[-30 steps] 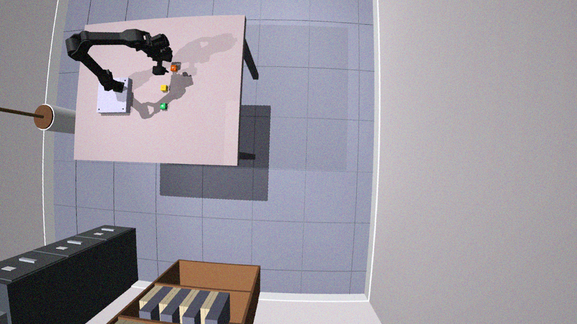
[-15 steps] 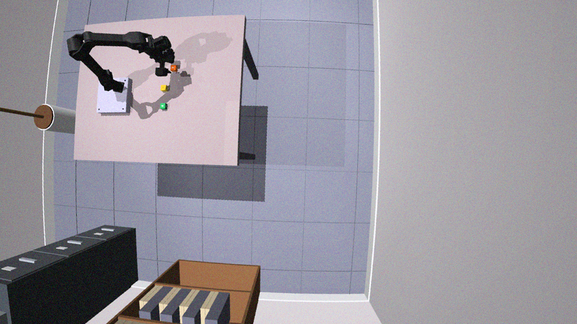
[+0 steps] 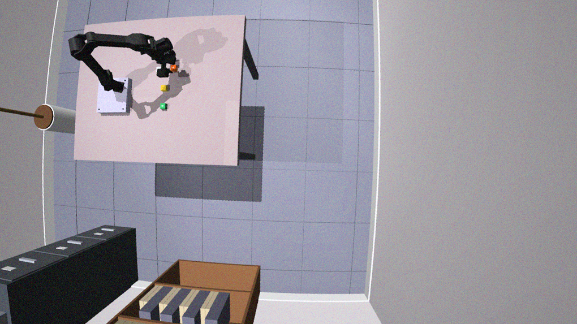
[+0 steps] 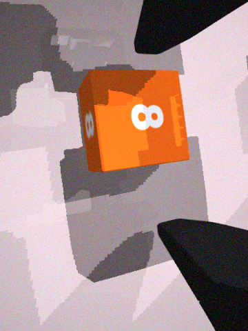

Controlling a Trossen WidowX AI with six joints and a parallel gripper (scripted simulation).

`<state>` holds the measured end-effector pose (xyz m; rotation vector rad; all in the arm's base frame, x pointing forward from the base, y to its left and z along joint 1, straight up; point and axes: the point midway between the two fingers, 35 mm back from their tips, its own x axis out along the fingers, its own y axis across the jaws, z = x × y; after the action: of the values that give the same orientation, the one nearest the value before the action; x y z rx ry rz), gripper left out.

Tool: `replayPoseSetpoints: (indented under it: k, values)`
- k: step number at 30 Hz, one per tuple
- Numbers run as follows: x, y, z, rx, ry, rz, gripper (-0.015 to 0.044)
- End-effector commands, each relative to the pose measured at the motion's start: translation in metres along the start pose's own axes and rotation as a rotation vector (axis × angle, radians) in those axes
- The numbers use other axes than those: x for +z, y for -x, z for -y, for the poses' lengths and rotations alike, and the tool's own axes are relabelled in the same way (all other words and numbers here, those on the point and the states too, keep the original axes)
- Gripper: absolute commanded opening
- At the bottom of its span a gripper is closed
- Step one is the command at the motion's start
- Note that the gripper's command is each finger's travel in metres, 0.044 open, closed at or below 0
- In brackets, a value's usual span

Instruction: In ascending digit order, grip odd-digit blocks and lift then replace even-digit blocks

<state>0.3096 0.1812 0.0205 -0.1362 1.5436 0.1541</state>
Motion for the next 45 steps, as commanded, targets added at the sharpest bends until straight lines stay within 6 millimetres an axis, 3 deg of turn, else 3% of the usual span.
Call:
replayPoseSetpoints:
  k: [1,38,45]
  values:
    - [0.0,-0.001,0.0,-0.001,0.003,0.001,0.0137]
    - [0.0,-0.001,0.0,-0.001,0.003,0.001,0.012]
    - [0.001,0.01,0.0,-0.001,0.003,0.001,0.012]
